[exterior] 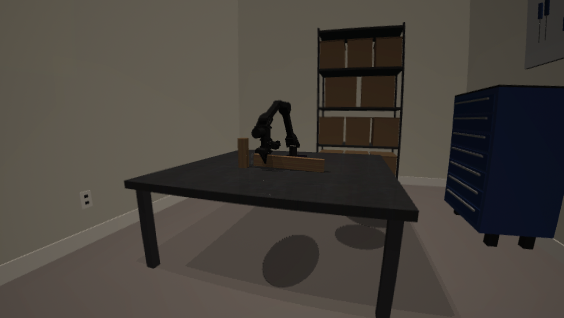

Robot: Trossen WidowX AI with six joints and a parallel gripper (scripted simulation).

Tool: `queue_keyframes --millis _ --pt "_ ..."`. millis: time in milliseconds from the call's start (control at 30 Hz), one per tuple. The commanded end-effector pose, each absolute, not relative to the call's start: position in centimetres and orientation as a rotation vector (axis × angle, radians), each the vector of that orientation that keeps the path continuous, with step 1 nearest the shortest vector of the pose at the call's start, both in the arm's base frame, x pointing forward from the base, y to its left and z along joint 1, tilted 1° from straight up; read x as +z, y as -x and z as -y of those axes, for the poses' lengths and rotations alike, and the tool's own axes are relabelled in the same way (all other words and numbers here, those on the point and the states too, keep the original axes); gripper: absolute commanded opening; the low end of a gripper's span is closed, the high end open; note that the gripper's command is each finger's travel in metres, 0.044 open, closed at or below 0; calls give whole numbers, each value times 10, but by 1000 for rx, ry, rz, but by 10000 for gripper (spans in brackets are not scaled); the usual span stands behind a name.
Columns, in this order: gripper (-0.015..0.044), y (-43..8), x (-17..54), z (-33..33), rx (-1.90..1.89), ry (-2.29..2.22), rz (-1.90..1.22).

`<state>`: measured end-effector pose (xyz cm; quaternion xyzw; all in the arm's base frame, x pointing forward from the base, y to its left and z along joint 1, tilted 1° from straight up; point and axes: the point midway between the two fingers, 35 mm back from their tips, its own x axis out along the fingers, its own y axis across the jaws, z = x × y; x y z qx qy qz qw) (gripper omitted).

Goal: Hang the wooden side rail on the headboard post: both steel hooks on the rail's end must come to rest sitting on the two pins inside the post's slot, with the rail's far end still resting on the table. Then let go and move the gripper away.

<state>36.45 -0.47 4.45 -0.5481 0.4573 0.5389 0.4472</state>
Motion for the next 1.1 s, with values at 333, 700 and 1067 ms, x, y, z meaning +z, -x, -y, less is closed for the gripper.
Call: queue_keyframes --millis 333,700,1067 --pt "0 -367 53 4 1322 1363 -1115" --pt "0 -367 55 4 1322 1363 -1115" --pt "0 -367 57 4 1322 1363 -1115"
